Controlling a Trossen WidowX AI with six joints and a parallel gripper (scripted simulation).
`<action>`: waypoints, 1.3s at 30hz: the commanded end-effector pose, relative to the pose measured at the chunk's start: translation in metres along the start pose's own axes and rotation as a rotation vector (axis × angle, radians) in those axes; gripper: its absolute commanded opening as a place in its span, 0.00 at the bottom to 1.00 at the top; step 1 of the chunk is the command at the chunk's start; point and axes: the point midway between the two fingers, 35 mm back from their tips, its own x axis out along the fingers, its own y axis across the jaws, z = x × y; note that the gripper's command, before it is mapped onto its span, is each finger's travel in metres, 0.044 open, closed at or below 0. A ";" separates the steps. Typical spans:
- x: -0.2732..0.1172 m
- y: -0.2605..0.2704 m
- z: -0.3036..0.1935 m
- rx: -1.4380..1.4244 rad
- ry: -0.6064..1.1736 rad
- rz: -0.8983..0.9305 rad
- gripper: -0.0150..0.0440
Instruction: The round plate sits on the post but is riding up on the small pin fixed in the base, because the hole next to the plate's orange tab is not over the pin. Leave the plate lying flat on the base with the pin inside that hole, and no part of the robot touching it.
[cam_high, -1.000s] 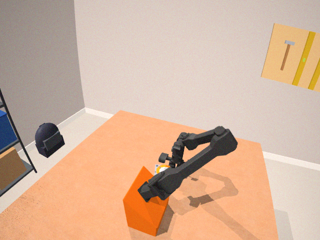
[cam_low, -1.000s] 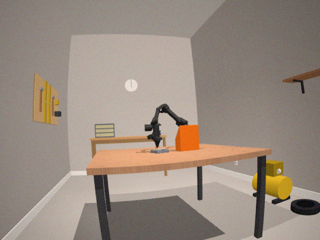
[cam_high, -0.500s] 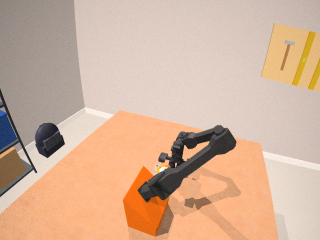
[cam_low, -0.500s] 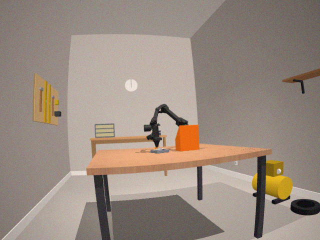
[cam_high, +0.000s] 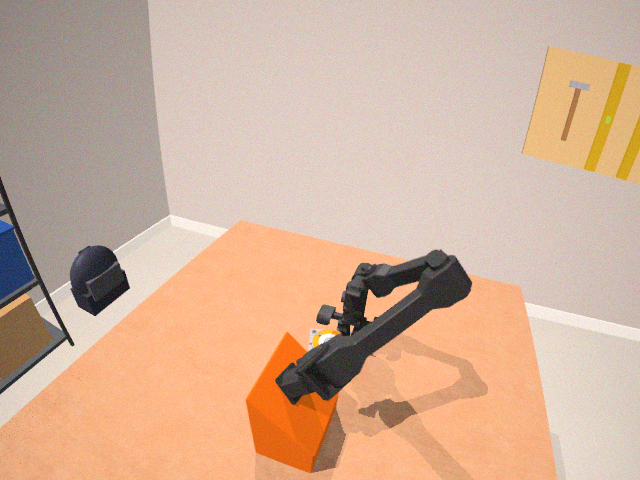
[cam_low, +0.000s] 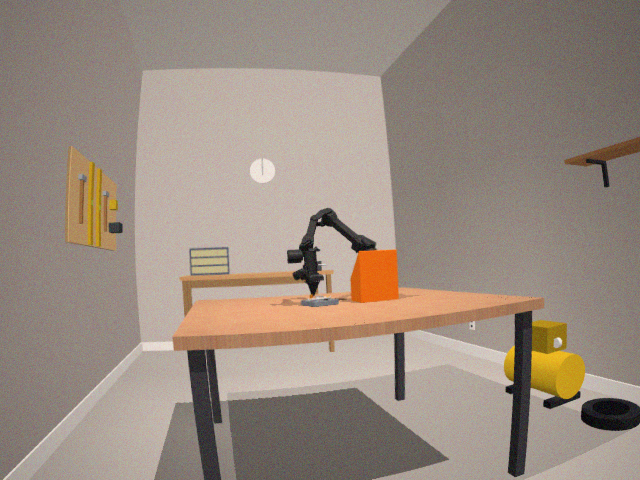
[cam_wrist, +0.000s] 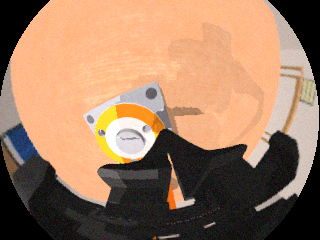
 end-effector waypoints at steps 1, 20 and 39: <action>-0.001 0.000 0.010 0.031 -0.025 0.009 0.25; -0.002 0.002 0.013 0.031 -0.026 0.009 0.25; -0.002 0.004 0.017 0.031 -0.026 0.009 0.25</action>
